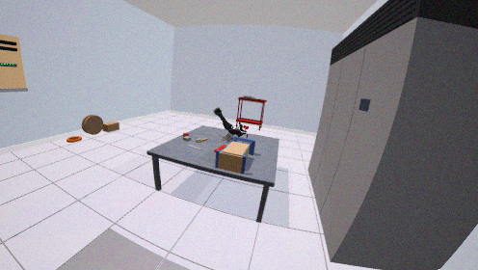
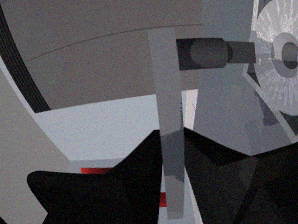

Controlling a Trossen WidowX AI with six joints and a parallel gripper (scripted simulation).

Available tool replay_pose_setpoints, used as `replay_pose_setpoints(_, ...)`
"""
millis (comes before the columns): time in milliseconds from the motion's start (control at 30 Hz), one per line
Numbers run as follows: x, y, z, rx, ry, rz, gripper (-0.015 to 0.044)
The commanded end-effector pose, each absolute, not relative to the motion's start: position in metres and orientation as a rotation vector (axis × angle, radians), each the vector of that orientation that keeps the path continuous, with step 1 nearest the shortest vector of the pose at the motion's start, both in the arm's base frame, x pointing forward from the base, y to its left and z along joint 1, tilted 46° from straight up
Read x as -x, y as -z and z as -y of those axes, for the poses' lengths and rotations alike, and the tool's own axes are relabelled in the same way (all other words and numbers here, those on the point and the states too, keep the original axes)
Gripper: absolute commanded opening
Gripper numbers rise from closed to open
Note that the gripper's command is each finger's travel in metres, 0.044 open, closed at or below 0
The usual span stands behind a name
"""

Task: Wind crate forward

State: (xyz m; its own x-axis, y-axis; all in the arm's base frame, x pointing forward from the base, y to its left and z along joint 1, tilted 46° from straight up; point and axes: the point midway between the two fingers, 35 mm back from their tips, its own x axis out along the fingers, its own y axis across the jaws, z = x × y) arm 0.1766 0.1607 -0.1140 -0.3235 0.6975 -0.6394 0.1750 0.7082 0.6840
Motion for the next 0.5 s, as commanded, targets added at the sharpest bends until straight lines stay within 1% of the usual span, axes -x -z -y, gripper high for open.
replay_pose_setpoints(0,-0.176,0.114,-0.162,-0.706,-0.644,-1.848,0.0000)
replay_pose_setpoints(467,-0.172,0.124,-0.152,-0.706,-0.644,-1.849,0.0000)
